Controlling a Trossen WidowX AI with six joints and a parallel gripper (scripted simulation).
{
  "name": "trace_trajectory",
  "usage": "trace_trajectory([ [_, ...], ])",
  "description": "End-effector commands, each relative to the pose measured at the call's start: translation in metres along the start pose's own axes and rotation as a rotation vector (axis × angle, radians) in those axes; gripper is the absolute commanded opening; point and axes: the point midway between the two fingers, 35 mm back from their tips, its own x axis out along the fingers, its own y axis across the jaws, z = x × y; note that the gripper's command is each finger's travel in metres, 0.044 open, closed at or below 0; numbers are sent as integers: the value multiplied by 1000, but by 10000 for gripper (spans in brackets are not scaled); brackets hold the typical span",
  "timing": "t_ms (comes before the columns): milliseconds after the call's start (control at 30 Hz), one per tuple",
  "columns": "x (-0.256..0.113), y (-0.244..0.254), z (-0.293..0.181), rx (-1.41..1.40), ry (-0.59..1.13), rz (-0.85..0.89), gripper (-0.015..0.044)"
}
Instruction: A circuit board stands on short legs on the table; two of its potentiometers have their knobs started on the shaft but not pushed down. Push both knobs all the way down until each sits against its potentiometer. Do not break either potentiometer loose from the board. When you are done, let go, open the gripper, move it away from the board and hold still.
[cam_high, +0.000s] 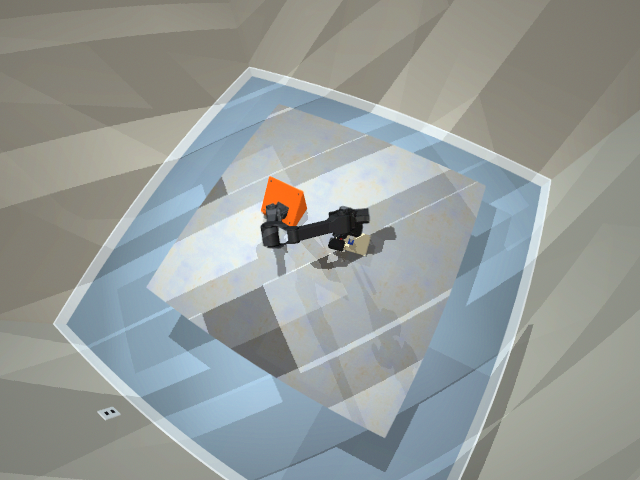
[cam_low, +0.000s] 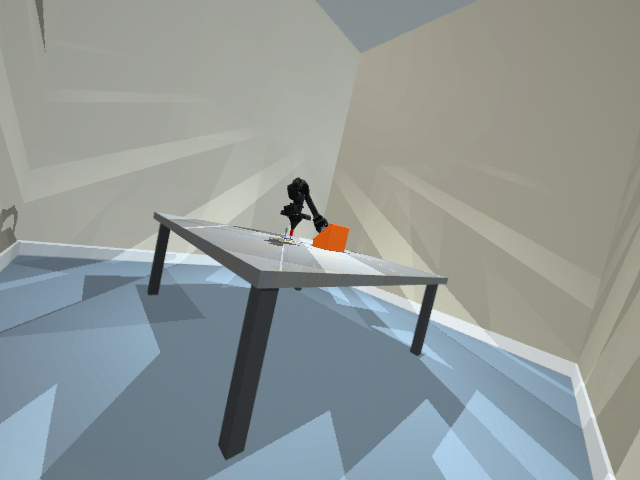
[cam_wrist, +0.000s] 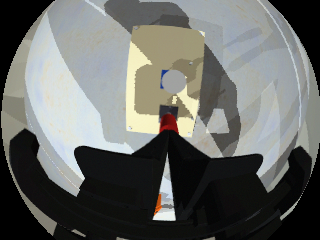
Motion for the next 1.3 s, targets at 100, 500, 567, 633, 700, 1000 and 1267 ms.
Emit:
trace_trajectory([
  [100,4,-1,0,2,3,-4,0],
  [500,8,-1,0,2,3,-4,0],
  [567,8,-1,0,2,3,-4,0],
  [633,8,-1,0,2,3,-4,0],
  [700,8,-1,0,2,3,-4,0],
  [1000,10,-1,0,2,3,-4,0],
  [1267,11,-1,0,2,3,-4,0],
])
